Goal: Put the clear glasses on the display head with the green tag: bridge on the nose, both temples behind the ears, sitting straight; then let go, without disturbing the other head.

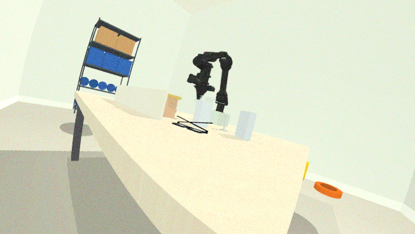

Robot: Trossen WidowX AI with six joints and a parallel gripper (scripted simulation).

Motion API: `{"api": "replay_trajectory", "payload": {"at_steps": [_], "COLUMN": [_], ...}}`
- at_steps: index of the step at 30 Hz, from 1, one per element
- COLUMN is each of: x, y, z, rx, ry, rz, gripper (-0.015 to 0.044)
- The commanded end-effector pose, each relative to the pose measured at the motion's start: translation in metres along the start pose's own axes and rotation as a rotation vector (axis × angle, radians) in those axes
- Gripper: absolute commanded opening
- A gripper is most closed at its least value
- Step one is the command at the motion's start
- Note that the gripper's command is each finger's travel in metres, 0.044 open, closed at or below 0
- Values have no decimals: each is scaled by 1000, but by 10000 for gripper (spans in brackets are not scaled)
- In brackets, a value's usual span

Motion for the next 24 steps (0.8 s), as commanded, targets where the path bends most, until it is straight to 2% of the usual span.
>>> {"api": "replay_trajectory", "payload": {"at_steps": [1,14,24], "x": [0,-1,-12], "y": [-31,-116,-121], "z": [-2,-23,-25], "rx": [-3,-3,-3], "ry": [-5,-8,-8], "rz": [6,14,15], "gripper": [0,0,0]}}
Point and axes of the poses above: the point midway between the two fingers, 35 mm back from their tips, its own x axis back along the fingers, its own z axis across the jaws, y = z × x, the point moved 2 cm from there along x, back along the fingers, and after that the axes turned 14 degrees about -x, right-handed, at the moved point
